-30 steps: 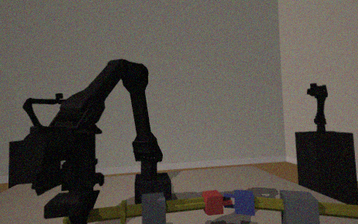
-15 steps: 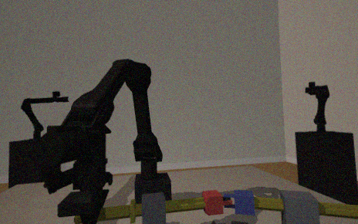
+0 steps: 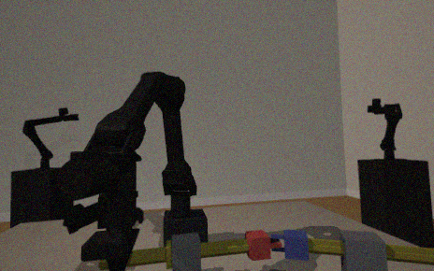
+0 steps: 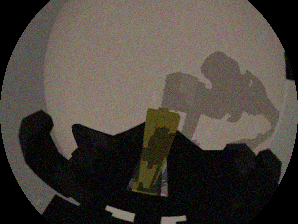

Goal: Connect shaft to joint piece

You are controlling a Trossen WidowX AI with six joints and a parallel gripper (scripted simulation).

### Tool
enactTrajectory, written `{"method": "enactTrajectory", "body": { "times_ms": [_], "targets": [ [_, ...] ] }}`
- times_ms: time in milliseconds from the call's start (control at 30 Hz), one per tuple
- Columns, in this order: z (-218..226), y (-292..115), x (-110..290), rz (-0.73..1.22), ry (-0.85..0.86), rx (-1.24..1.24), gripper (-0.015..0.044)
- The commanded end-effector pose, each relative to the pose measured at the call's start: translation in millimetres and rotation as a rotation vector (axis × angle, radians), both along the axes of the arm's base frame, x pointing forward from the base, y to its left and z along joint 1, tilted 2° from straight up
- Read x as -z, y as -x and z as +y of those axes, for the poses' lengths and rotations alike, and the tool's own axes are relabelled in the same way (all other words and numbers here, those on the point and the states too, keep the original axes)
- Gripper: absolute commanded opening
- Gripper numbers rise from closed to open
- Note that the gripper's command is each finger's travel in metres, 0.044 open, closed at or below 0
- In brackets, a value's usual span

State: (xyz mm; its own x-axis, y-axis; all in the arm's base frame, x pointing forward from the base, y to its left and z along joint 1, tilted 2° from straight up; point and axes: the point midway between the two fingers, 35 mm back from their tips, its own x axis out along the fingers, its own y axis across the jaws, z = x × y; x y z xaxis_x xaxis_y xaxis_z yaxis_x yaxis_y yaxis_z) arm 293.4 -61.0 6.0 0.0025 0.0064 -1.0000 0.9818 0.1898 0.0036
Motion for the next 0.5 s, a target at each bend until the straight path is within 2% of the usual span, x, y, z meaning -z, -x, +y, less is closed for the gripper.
{"method": "enactTrajectory", "body": {
  "times_ms": [0,400,467],
  "targets": [
    [3.5,-0.1,0.9,-0.003,-0.013,-0.003,0.0000],
    [0.3,0.1,0.1,0.000,0.000,-0.001,0.0000],
    [0.3,0.1,0.1,0.000,0.000,-0.001,0.0052]
  ]
}}
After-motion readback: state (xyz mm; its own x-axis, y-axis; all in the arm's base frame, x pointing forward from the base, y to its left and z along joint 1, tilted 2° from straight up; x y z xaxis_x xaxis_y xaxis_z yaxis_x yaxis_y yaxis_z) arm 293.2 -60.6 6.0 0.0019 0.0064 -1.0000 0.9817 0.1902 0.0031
